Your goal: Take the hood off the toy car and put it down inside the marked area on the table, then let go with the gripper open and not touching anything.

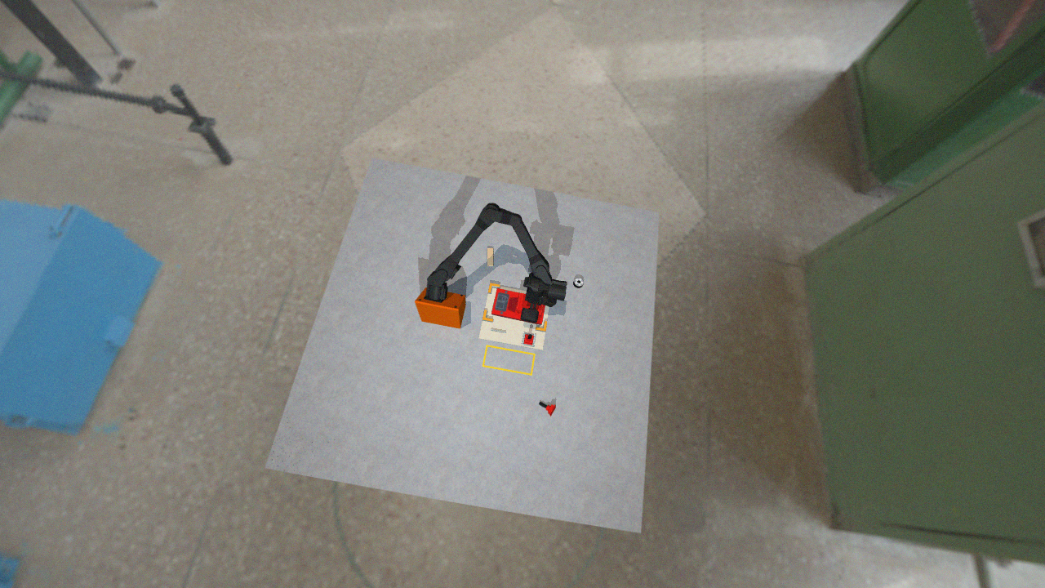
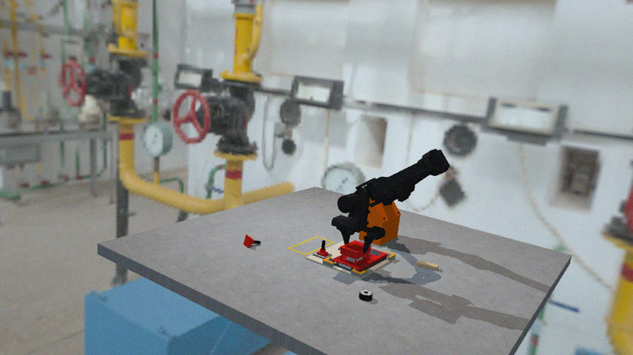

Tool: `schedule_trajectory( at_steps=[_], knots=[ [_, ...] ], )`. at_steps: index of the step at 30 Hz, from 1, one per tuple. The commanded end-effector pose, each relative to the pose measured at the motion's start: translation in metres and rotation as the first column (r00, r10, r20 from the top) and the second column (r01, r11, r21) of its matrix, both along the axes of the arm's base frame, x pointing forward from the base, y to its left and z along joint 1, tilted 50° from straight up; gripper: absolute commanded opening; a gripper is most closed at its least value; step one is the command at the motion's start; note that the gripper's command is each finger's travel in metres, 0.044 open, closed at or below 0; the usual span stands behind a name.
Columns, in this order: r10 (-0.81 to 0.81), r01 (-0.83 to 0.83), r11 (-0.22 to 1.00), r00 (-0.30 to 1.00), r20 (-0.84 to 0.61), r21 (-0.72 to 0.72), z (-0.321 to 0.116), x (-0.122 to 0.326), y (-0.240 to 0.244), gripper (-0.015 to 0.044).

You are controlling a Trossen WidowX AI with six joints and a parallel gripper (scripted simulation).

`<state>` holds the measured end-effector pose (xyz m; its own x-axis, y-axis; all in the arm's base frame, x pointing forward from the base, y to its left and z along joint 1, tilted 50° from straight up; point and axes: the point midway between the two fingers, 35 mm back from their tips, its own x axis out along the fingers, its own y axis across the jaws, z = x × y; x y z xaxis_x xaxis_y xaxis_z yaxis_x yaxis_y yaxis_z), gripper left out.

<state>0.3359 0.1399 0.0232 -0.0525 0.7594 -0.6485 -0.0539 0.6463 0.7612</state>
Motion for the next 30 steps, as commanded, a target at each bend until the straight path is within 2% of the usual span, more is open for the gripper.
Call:
schedule_trajectory(
  at_steps=[1, 16, 30],
  knots=[
    [-0.001, 0.001, 1.000, 1.000, 0.013, 0.000, 0.005, 0.003, -0.003, 0.0000],
    [-0.001, 0.001, 1.000, 1.000, 0.013, -0.002, 0.034, 0.005, -0.038, 0.0000],
    [-0.010, 0.010, 1.000, 1.000, 0.007, -0.025, -0.025, 0.011, -0.085, 0.0000]
  ],
)
